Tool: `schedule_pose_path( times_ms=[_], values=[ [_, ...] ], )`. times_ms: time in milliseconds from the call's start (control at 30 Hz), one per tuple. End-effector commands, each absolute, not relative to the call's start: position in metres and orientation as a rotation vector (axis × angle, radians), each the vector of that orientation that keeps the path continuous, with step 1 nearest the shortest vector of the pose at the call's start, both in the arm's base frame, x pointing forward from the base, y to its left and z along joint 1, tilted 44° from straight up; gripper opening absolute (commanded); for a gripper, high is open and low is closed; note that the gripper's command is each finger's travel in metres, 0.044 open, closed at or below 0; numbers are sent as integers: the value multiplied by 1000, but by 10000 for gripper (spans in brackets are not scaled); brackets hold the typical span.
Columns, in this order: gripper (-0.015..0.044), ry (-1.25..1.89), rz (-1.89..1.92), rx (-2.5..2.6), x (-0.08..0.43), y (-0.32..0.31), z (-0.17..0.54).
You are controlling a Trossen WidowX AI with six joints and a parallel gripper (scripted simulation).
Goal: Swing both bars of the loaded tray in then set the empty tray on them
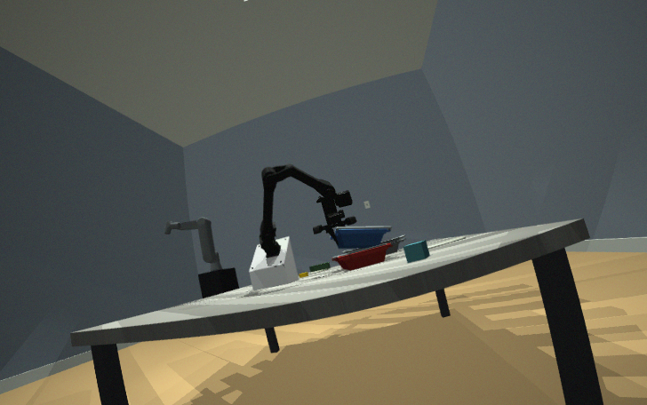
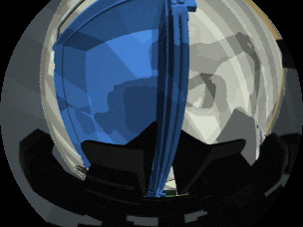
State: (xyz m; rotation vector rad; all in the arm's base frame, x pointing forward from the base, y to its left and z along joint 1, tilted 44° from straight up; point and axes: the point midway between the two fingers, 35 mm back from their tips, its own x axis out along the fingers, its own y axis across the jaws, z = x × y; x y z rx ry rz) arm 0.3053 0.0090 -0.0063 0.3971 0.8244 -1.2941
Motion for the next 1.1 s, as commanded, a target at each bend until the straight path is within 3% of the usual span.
schedule_pose_path(
  times_ms=[0, 1067],
  values=[
    [0, 836, -1309, 382, 301, 4, -8],
    [0, 836, -1309, 382, 298, -2, -14]
  ],
)
